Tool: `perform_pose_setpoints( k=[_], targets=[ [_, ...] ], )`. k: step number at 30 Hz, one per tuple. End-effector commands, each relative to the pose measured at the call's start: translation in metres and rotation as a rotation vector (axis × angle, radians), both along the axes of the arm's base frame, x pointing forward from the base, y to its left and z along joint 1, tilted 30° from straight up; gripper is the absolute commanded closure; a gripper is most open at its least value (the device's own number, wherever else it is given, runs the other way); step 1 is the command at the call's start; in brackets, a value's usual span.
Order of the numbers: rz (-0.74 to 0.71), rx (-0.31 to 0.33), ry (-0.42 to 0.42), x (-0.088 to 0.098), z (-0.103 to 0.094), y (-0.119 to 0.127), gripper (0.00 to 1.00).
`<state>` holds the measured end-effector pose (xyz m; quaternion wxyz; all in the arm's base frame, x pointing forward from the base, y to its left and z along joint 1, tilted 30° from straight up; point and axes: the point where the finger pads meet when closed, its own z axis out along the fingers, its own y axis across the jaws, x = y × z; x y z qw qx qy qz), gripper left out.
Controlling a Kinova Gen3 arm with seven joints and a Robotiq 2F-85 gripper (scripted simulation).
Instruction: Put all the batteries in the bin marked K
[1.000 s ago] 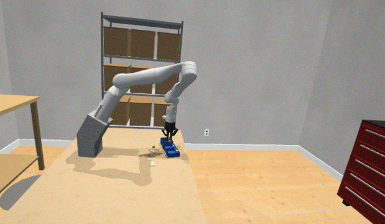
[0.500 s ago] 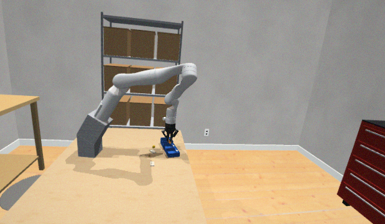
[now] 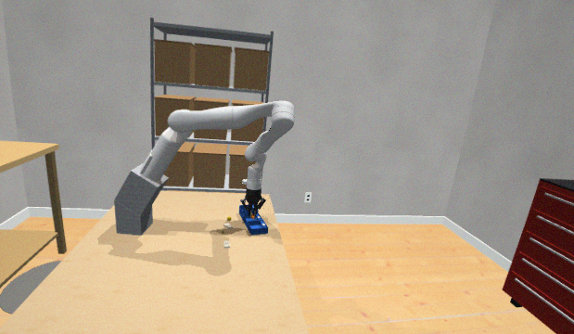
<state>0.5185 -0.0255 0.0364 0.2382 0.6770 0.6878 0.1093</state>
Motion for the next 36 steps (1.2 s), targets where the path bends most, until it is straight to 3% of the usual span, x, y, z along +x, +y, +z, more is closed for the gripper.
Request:
perform_pose_setpoints(
  k=[1,19,20,36],
  targets=[
    [0.0,0.004,0.007,0.0011,-0.0079,0.001,0.91],
    [0.0,0.004,0.007,0.0034,-0.015,0.0002,0.91],
    [0.0,0.004,0.007,0.0035,-0.015,0.0002,0.71],
    [0.0,0.004,0.007,0.0035,-0.015,0.0002,0.71]
  ],
)
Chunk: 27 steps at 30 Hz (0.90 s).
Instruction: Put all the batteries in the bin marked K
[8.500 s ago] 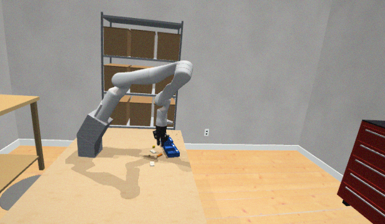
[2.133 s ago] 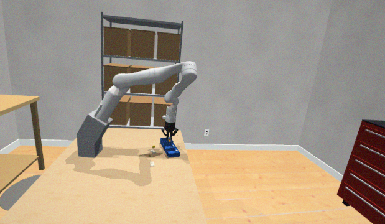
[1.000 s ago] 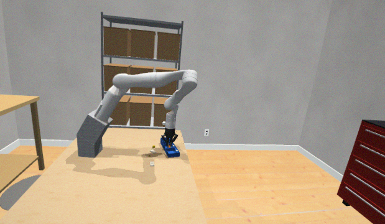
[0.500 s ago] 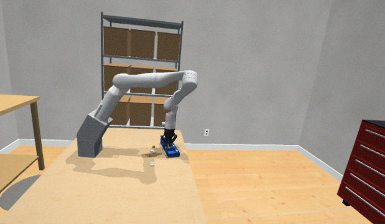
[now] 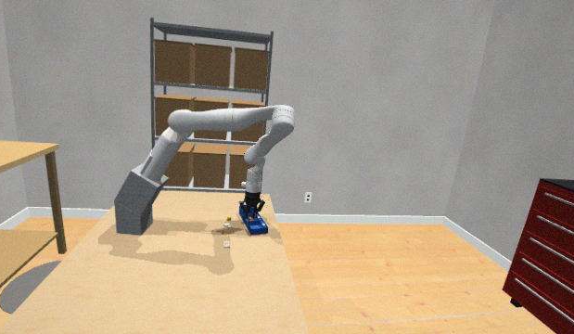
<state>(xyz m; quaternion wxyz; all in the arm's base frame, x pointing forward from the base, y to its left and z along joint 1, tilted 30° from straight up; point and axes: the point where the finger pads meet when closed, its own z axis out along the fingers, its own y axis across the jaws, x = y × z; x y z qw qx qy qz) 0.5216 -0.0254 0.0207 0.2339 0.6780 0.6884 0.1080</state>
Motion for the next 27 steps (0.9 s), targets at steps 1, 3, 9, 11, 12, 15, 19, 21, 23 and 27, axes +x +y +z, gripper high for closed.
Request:
perform_pose_setpoints(
  k=[1,3,9,11,12,15,19,21,23,27],
  targets=[
    [0.0,0.0,-0.001,0.0,0.001,0.0,0.71],
    [0.0,0.0,-0.001,-0.001,0.003,0.001,0.71],
    [0.0,0.0,-0.001,-0.003,0.008,0.001,0.71],
    [0.0,0.0,-0.001,-0.005,0.01,0.002,0.71],
    [0.0,0.0,-0.001,-0.005,0.011,0.002,0.71],
    [0.0,0.0,-0.001,-0.007,0.015,0.003,0.71],
    [0.0,0.0,-0.001,-0.01,0.019,0.004,0.71],
    [0.0,0.0,-0.001,-0.011,0.021,0.004,0.71],
    [0.0,0.0,-0.001,-0.012,0.024,0.005,0.71],
    [0.0,0.0,-0.001,-0.015,0.029,0.006,0.71]
  ],
)
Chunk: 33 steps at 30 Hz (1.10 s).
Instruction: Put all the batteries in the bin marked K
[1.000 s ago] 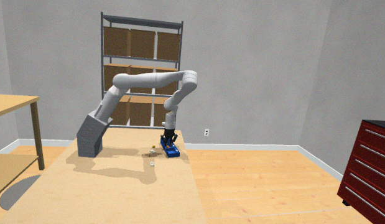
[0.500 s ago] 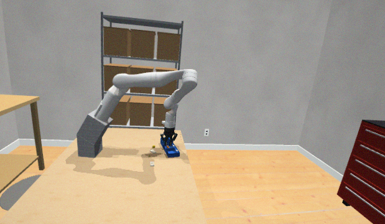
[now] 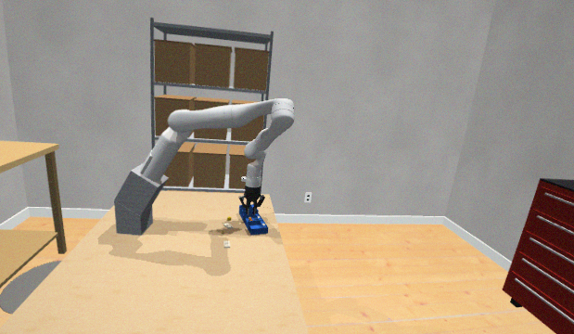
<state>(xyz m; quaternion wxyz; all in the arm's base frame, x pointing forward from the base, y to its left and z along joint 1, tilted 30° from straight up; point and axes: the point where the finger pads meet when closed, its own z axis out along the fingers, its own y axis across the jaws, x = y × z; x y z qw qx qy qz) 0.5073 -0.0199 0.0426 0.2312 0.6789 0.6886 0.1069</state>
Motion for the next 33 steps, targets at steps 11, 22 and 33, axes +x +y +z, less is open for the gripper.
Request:
perform_pose_setpoints(
  k=[11,22,33],
  targets=[
    [0.001,-0.003,-0.007,-0.009,0.023,0.003,0.71],
    [0.001,-0.003,-0.007,-0.017,0.037,0.005,0.0],
    [0.001,-0.003,-0.007,-0.033,0.069,0.011,0.0]
  ],
)
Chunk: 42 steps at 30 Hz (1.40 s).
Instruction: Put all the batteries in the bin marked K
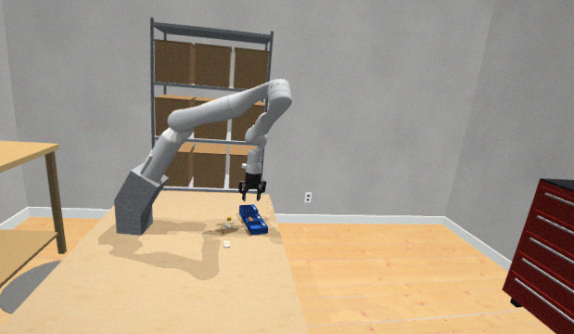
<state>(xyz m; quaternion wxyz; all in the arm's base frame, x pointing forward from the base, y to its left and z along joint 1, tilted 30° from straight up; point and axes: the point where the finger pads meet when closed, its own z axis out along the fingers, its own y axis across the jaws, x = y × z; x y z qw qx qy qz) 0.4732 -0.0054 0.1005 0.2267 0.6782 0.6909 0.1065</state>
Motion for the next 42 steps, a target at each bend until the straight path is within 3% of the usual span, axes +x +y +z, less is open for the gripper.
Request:
perform_pose_setpoints(
  k=[1,22,42],
  targets=[
    [-0.004,-0.007,-0.014,-0.001,0.014,-0.002,0.0],
    [-0.004,-0.008,-0.014,-0.036,0.079,0.01,0.0],
    [-0.004,-0.008,-0.014,-0.036,0.079,0.01,0.0]
  ],
)
